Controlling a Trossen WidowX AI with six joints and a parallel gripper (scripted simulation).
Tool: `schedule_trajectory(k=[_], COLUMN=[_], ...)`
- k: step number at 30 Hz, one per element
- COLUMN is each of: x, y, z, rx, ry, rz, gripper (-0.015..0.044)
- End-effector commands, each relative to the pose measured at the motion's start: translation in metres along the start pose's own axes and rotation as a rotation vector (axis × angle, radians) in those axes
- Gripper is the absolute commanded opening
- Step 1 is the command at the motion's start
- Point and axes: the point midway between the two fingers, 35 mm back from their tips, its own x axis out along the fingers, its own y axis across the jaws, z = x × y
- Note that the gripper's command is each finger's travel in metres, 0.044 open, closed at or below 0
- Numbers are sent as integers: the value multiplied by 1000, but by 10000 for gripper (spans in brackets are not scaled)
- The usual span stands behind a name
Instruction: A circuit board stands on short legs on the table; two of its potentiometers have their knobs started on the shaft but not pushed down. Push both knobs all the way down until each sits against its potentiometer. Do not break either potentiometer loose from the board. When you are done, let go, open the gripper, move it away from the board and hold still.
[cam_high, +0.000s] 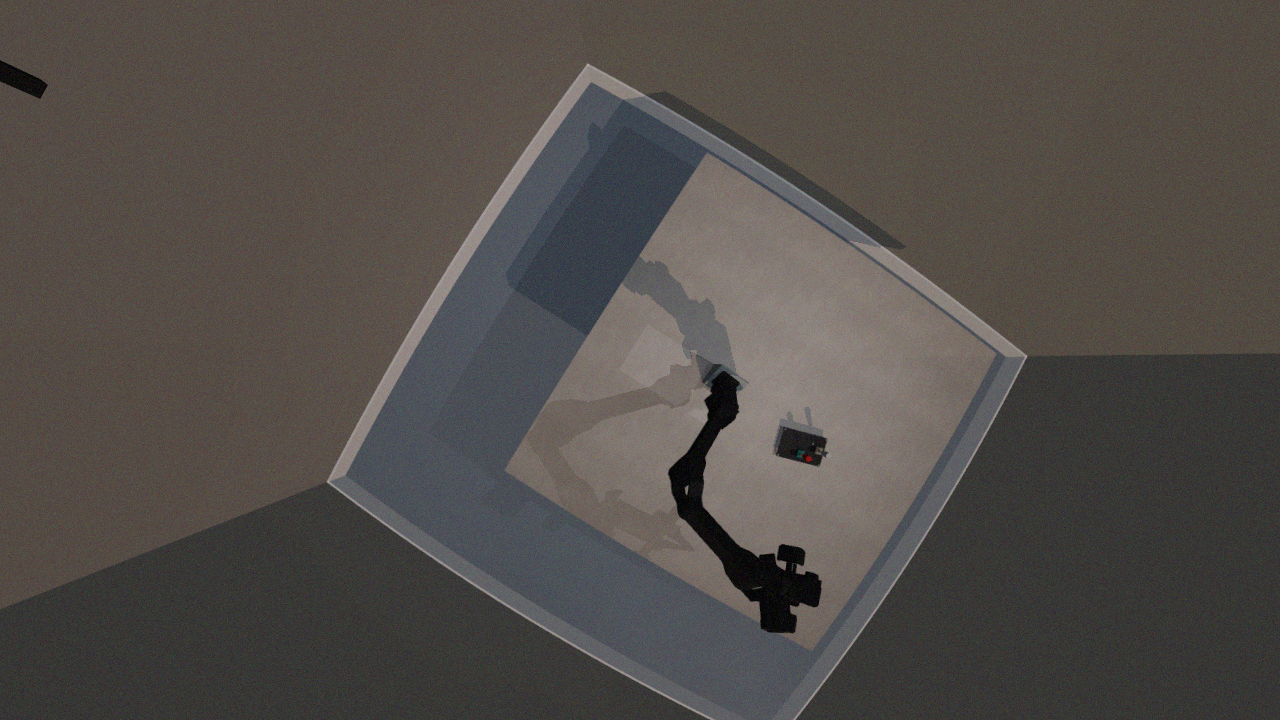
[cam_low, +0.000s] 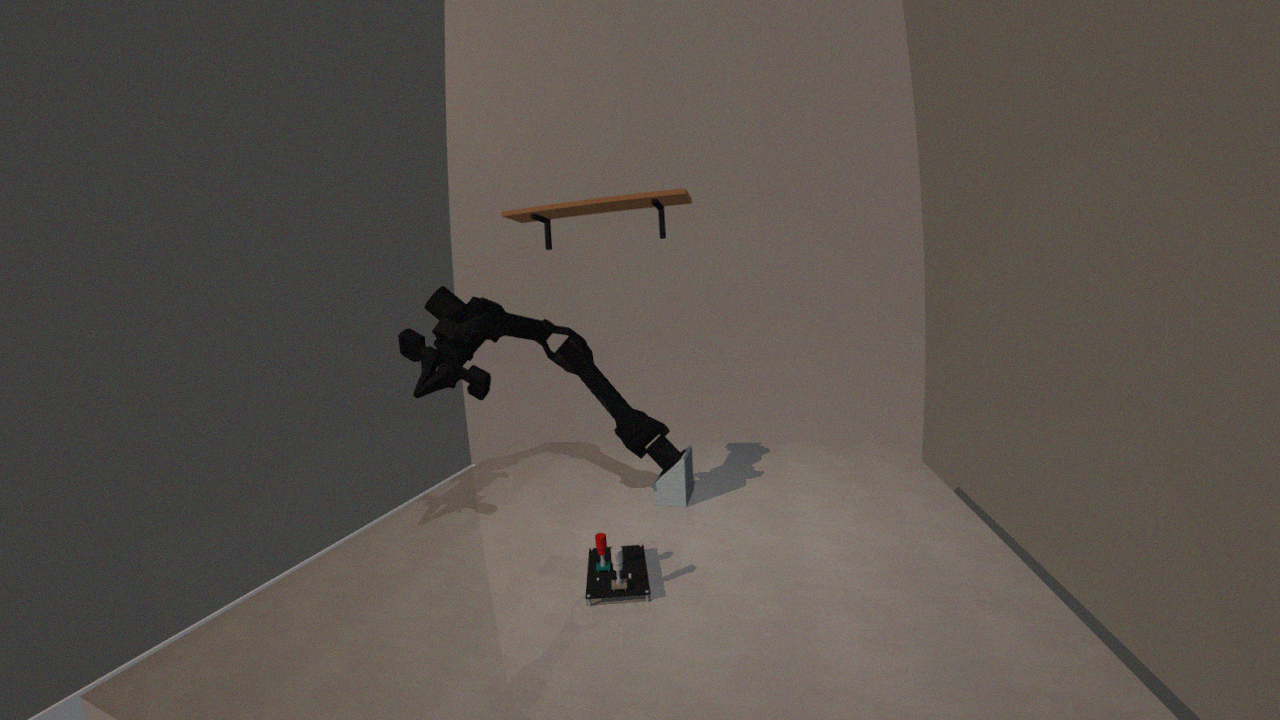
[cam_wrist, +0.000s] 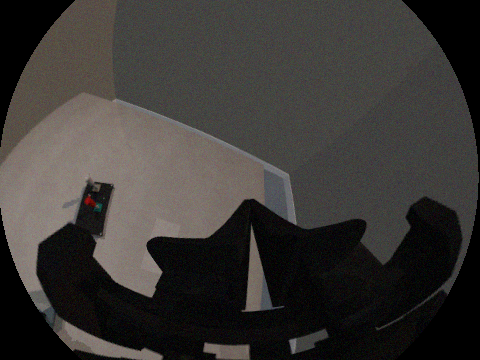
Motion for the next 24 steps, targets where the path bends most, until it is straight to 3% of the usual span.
schedule_trajectory(k=[1,12,24], x=[23,58,51], y=[44,169,297], z=[11,36,39], rx=[3,-15,-142], ry=[40,211,492], rz=[130,450,684], gripper=[0,0,0])
